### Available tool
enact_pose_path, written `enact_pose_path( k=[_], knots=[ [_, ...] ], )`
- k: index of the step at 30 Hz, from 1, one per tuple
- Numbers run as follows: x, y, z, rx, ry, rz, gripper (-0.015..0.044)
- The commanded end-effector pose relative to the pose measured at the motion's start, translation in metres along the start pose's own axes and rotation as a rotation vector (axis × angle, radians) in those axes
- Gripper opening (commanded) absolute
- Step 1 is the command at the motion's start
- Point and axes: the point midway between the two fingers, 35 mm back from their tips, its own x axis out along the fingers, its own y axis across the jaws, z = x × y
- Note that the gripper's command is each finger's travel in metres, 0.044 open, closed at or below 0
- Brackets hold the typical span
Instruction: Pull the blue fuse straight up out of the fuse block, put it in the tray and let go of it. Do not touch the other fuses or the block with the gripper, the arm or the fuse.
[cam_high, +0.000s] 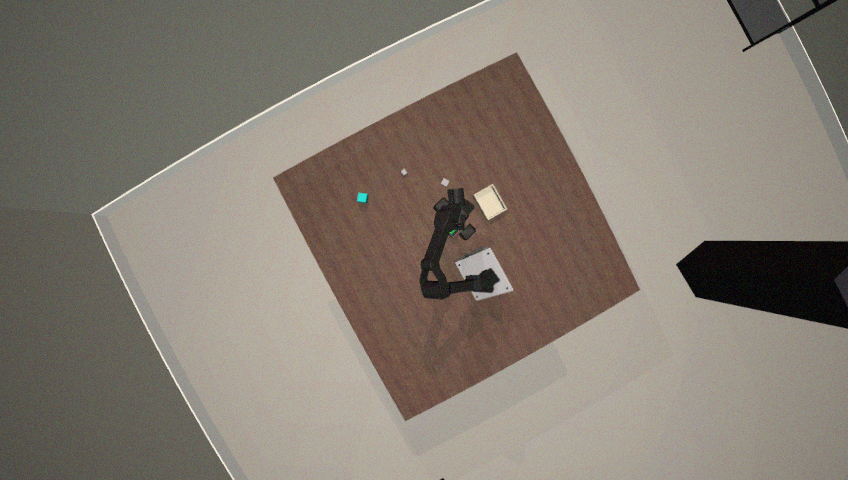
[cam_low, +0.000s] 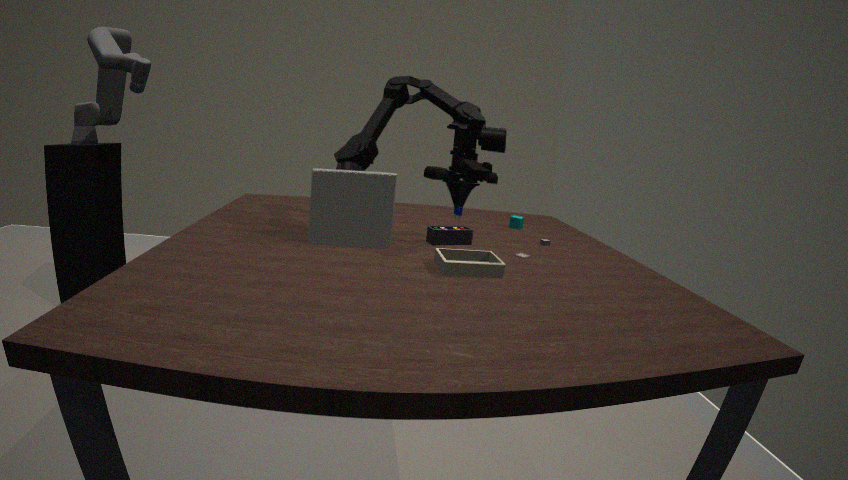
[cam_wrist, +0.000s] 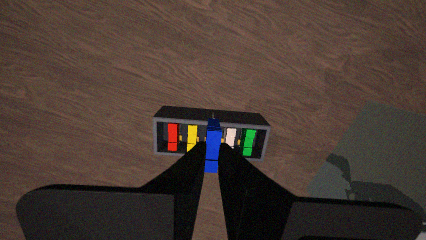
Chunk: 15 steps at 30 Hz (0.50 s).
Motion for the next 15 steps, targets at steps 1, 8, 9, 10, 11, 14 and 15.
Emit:
enact_pose_path(
  k=[1, 8, 9, 10, 11, 14, 15],
  knots=[
    [-0.003, -0.001, 0.02, 0.0, -0.01, -0.001, 0.0],
    [-0.006, -0.005, 0.058, 0.001, -0.019, -0.002, 0.0],
    [-0.006, -0.006, 0.064, 0.001, -0.02, -0.002, 0.0],
    [-0.007, -0.007, 0.069, 0.001, -0.02, -0.003, 0.0],
    [-0.007, -0.008, 0.074, 0.001, -0.021, -0.003, 0.0],
    [-0.007, -0.013, 0.091, 0.001, -0.023, -0.003, 0.0],
    [-0.008, -0.014, 0.096, 0.001, -0.023, -0.004, 0.0]
  ],
)
